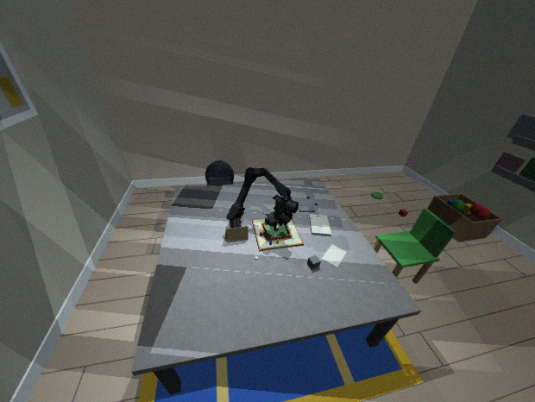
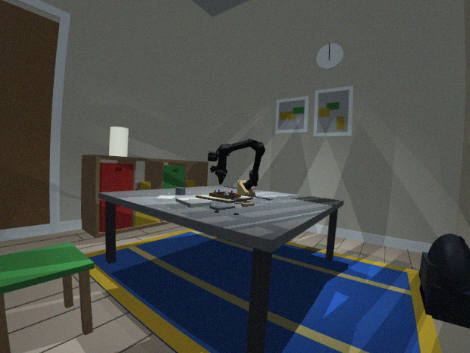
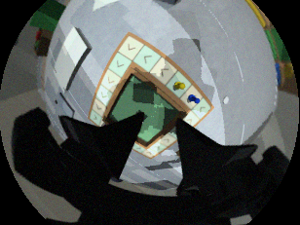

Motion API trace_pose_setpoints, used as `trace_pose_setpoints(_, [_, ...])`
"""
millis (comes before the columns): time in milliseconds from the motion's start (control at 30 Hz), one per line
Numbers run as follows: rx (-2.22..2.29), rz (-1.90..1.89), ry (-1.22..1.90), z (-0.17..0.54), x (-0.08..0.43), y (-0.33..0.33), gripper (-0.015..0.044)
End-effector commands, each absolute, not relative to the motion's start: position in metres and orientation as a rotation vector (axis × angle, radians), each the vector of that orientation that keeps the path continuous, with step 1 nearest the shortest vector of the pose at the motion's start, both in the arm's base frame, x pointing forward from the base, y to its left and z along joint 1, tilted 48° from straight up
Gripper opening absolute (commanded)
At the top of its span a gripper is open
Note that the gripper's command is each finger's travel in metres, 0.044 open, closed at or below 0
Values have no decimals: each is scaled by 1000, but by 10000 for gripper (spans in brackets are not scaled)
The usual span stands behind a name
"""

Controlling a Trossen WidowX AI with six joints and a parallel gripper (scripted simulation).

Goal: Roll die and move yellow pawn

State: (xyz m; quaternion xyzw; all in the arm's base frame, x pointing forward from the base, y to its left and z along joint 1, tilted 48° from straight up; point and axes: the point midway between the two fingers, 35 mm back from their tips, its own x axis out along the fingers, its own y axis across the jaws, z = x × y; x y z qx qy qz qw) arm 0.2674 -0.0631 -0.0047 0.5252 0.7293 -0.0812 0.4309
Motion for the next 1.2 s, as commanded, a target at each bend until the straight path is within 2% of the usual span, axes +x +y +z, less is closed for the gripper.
trace_pose_setpoints(0, [1005, 230, 1720, -43, 261, -86, 200])
trace_pose_setpoints(133, [869, 411, 1649, -60, 256, -93, 200])
trace_pose_setpoints(1167, [870, 412, 1649, -80, 257, -69, 200])
